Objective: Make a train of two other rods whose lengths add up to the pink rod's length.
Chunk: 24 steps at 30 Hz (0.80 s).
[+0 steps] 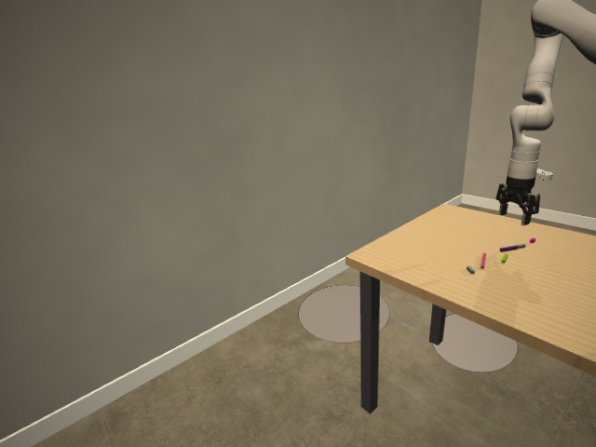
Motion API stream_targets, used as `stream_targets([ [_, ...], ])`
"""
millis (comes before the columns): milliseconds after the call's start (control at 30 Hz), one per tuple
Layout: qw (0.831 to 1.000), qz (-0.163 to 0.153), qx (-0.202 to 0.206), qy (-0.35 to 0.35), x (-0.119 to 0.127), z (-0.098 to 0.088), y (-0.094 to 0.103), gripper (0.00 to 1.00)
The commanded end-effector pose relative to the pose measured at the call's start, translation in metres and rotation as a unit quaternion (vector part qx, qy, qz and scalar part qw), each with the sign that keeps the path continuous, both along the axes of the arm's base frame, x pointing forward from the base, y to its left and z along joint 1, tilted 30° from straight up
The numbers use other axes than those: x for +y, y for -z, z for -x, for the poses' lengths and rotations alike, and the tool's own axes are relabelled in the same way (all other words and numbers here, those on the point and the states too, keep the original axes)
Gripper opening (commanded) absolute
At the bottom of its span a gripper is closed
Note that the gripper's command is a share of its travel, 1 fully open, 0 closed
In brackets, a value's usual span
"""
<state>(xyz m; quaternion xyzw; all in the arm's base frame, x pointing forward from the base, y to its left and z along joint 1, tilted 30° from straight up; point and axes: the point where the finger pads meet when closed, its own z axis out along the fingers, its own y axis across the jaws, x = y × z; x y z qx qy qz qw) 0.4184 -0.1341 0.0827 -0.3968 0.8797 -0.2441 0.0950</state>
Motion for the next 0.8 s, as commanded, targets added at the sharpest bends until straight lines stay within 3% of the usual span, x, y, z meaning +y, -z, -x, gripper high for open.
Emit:
stream_targets([
  [0, 1.0, -0.002, 0.001, -0.004, 0.004, 0.001, -0.001, 1.0],
  [333, 1.0, -0.002, 0.001, -0.004, 0.007, 0.004, -0.008, 1.0],
  [767, 1.0, -0.003, 0.001, -0.004, 0.025, 0.022, -0.052, 1.0],
])
